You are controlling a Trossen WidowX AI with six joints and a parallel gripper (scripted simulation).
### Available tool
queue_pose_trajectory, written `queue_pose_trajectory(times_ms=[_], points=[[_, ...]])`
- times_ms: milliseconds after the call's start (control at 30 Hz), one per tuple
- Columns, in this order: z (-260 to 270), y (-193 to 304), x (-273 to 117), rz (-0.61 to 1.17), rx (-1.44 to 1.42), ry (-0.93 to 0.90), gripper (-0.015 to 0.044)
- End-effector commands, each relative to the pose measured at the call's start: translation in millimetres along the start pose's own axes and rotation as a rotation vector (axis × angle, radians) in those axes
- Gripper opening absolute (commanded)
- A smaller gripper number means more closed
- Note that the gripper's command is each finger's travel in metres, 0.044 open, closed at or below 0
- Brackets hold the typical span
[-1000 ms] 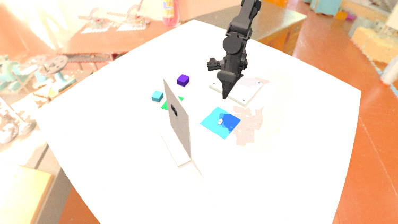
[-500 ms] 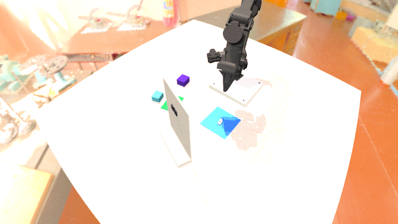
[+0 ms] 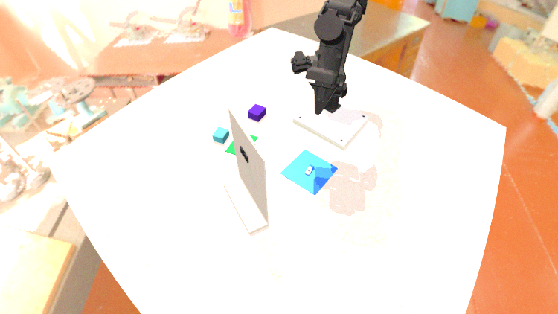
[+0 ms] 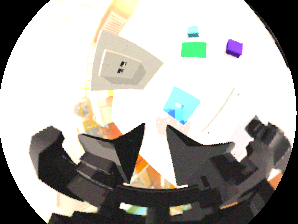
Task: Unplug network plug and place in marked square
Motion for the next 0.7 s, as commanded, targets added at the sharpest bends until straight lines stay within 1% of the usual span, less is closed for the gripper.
queue_pose_trajectory(times_ms=[0, 200, 567, 667], points=[[7.3, 2.4, -12.7, 0.005, -0.004, -0.003, 0.0156], [11.3, 3.5, -21.9, 0.006, -0.005, -0.004, 0.0156], [11.3, 3.5, -21.9, 0.006, -0.005, -0.004, 0.0440], [11.3, 3.5, -21.9, 0.006, -0.005, -0.004, 0.0440]])
Point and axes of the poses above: the point midway between the two fingers, 35 mm back from their tips, its own x axis out along the fingers, its own z axis across the jaws, y = z × x, the point moved 3 cm from there along -x, back along the fingers, and after that the axes turned 14 degrees about x, right-handed, at the moved point
